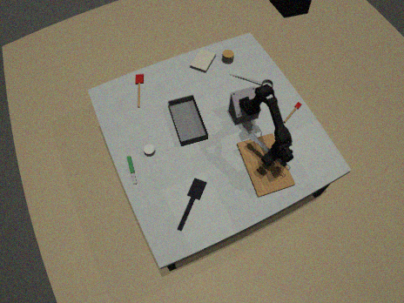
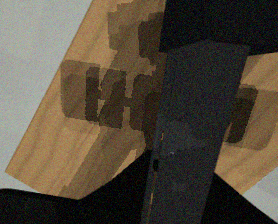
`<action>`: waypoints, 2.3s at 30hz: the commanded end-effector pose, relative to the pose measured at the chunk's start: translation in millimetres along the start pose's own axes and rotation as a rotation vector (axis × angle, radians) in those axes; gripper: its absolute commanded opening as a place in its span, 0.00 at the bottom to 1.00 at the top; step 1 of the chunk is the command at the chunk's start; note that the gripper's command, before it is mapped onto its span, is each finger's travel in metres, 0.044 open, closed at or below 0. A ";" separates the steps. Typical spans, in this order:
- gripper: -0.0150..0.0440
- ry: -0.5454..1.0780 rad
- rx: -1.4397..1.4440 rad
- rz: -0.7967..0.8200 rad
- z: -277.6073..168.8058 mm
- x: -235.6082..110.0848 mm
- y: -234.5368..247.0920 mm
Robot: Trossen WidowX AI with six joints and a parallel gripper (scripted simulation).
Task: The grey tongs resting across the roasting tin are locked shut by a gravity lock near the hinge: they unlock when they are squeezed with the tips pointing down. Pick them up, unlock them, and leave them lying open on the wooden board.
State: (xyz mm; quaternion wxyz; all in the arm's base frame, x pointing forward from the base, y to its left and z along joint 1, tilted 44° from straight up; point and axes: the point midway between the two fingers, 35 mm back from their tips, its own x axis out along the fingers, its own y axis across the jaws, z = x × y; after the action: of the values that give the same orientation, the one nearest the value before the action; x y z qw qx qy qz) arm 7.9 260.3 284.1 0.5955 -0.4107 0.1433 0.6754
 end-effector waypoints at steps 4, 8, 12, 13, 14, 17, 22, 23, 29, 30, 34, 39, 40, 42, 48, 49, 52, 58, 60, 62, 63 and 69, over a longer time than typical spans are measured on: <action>0.00 -0.040 -0.043 -0.013 5.4 -10.7 11.8; 0.00 -0.040 -0.043 -0.013 5.4 -10.7 11.8; 0.00 -0.063 -0.026 -0.008 5.8 -10.4 11.0; 0.00 -0.078 -0.015 -0.006 6.1 -10.2 10.4; 0.00 -0.096 -0.001 -0.002 6.5 -10.0 9.9; 0.00 -0.164 0.043 0.009 7.9 -10.0 7.2; 0.00 -0.283 0.101 0.023 10.0 -11.6 2.6; 0.00 -0.307 0.111 0.025 10.3 -12.3 1.6; 0.00 -0.451 0.153 0.033 11.2 -17.9 -3.7; 0.00 -0.474 0.158 0.034 11.1 -19.1 -4.4; 0.00 -0.566 0.166 0.036 10.2 -24.3 -6.8; 0.00 -0.675 0.158 0.035 7.3 -31.7 -8.0; 0.00 -0.696 0.154 0.034 6.5 -33.2 -8.0; 0.00 -0.737 0.144 0.033 4.6 -36.3 -7.6; 0.00 -0.845 0.096 0.028 -3.2 -44.6 -4.0; 0.00 -0.862 0.085 0.027 -4.7 -45.9 -3.0; 0.00 -0.907 0.049 0.023 -10.0 -49.3 0.8; 0.00 -0.978 -0.038 0.015 -22.3 -53.6 10.8; 0.00 -0.984 -0.049 0.014 -23.8 -53.9 12.2; 0.00 -0.984 -0.049 0.014 -23.8 -53.9 12.2; 0.00 -0.984 -0.049 0.014 -23.8 -53.9 12.2; 0.00 -0.984 -0.049 0.014 -23.8 -53.9 12.2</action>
State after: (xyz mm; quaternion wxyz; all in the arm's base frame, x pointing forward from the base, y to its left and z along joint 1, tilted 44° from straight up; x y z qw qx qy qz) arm 4.9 205.4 303.7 0.5807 -0.0569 -0.1650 0.7952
